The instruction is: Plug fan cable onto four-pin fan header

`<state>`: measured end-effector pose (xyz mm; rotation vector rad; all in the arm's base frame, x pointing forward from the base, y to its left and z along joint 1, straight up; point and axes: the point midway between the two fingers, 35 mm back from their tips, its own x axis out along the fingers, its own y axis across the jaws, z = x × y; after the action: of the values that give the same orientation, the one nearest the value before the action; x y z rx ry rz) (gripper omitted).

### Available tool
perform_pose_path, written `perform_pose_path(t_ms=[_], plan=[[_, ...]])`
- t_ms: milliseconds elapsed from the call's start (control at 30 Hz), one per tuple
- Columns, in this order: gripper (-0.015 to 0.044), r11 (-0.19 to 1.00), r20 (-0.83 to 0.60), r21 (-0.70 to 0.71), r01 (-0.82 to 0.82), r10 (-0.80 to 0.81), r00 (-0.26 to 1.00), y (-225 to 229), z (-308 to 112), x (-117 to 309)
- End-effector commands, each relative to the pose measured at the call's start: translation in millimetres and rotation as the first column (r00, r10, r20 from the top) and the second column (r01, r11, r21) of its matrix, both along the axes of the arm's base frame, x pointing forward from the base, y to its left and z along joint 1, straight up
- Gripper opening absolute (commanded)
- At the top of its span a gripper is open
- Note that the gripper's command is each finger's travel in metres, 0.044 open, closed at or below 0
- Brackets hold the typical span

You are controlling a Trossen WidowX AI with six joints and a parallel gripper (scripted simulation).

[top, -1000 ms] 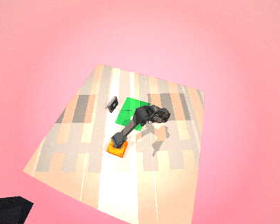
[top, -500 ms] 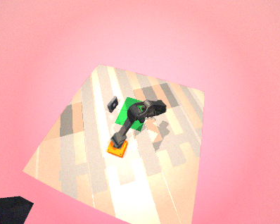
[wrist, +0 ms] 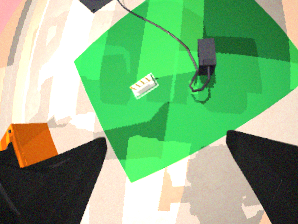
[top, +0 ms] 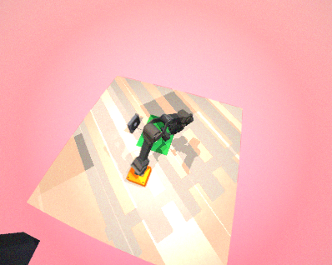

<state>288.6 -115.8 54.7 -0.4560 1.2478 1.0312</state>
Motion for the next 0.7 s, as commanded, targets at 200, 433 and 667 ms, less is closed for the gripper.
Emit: perform_pose_path(t_ms=[200, 433, 667], plan=[[0.044, 0.966, -0.001, -0.24, 0.095, -0.098, 0.995, -4, 17, 10], [0.044, 0.905, 0.055, -0.383, 0.187, -0.18, 0.982, -8, 34, 19], [0.044, 0.917, 0.035, -0.341, 0.207, -0.208, 0.978, -6, 31, 19]])
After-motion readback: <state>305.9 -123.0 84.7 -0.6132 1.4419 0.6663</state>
